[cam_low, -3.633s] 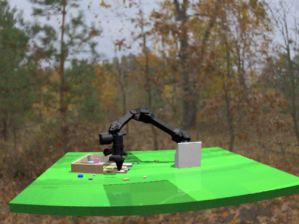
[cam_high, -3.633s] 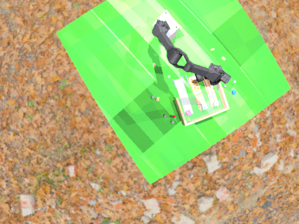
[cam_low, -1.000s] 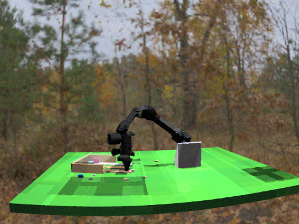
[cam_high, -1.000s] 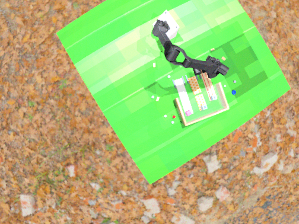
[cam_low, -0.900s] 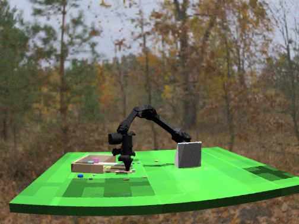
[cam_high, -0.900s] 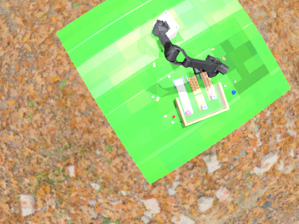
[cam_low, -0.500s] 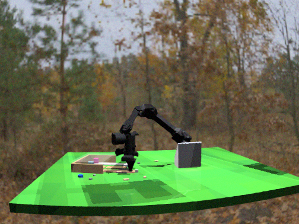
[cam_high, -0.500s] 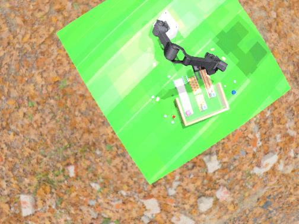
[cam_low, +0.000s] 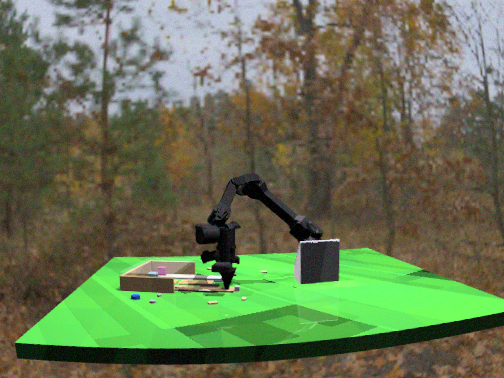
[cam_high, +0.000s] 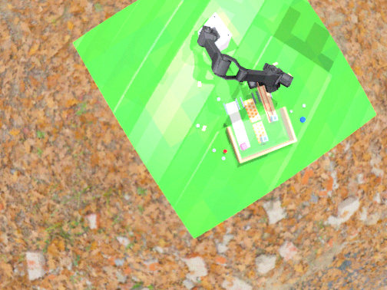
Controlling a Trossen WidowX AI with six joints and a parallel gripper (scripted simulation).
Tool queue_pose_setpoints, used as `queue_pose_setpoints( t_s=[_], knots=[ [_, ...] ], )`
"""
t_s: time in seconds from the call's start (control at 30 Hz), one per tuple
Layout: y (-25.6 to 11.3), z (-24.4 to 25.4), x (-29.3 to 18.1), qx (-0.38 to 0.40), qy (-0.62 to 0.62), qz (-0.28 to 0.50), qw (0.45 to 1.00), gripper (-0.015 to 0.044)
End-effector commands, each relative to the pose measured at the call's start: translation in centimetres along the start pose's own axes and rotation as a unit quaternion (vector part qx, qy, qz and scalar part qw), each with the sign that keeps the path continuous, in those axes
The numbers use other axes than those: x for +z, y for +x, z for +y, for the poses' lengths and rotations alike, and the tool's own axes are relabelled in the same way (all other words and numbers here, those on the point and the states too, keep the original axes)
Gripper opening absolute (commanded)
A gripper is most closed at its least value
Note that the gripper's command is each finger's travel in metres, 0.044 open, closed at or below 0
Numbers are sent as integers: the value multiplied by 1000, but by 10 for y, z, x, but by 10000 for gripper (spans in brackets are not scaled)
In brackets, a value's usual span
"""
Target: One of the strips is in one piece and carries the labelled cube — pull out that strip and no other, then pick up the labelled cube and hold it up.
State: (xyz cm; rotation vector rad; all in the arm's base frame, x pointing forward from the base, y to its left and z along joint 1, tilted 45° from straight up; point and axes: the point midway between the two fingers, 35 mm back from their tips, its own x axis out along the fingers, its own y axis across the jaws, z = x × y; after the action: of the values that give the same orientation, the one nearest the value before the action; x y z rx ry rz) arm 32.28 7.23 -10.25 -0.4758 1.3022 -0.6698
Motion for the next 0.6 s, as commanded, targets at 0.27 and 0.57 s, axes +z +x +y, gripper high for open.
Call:
queue_pose_setpoints(
  t_s=[0.27, 0.57],
  knots=[
    [5, -2, -25, -3, -4, 11, 1000, 0],
    [4, -3, -39, -3, -5, 11, 1000, 0]
  ],
)
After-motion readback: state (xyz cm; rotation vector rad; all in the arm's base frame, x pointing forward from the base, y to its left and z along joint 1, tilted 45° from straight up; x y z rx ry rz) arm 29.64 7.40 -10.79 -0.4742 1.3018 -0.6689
